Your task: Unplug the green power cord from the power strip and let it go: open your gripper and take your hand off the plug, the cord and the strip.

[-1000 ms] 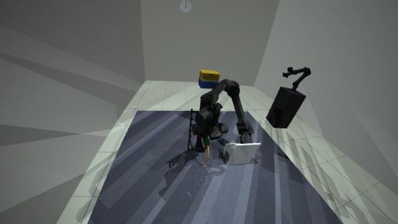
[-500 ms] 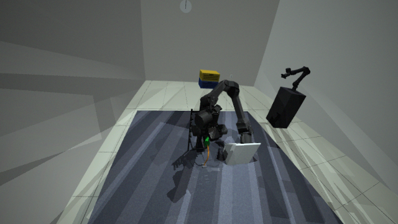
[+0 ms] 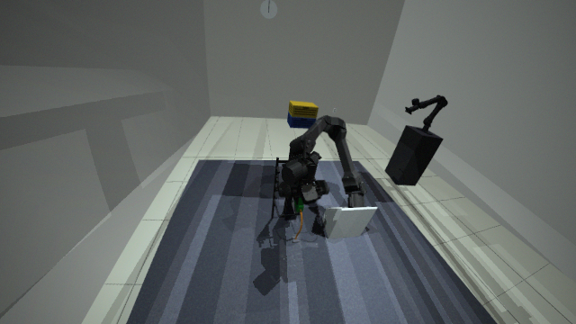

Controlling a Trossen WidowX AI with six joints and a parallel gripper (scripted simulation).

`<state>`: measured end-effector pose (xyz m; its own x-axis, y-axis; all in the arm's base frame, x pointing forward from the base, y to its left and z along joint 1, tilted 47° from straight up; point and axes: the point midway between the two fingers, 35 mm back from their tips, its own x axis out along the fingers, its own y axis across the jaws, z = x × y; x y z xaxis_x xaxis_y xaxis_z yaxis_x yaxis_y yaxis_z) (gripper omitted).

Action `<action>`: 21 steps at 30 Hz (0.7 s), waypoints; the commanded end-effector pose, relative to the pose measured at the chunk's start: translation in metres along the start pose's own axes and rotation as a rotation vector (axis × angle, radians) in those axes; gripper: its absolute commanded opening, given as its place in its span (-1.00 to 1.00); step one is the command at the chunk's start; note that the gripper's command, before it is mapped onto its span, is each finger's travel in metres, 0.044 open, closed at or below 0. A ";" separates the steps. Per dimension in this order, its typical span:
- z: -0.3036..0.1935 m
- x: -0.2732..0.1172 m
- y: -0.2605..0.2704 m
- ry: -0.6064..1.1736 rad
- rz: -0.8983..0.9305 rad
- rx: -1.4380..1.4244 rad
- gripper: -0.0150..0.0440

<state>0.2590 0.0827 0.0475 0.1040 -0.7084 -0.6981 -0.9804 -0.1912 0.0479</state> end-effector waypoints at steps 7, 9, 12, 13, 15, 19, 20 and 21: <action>0.010 -0.001 -0.001 -0.001 0.000 -0.002 -0.49; 0.014 -0.001 -0.001 -0.001 0.000 -0.002 -0.49; 0.018 -0.001 -0.002 -0.002 -0.001 -0.003 -0.49; 0.020 -0.001 -0.002 -0.002 -0.001 -0.003 -0.49; 0.023 -0.001 -0.002 -0.002 -0.001 -0.003 -0.49; 0.030 -0.002 -0.002 -0.002 -0.001 -0.003 -0.49; 0.032 -0.002 -0.002 -0.002 -0.001 -0.004 -0.49; 0.033 -0.002 -0.002 -0.002 -0.001 -0.004 -0.49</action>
<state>0.2570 0.0992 0.0301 0.1015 -0.7075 -0.6994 -0.9812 -0.1872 0.0470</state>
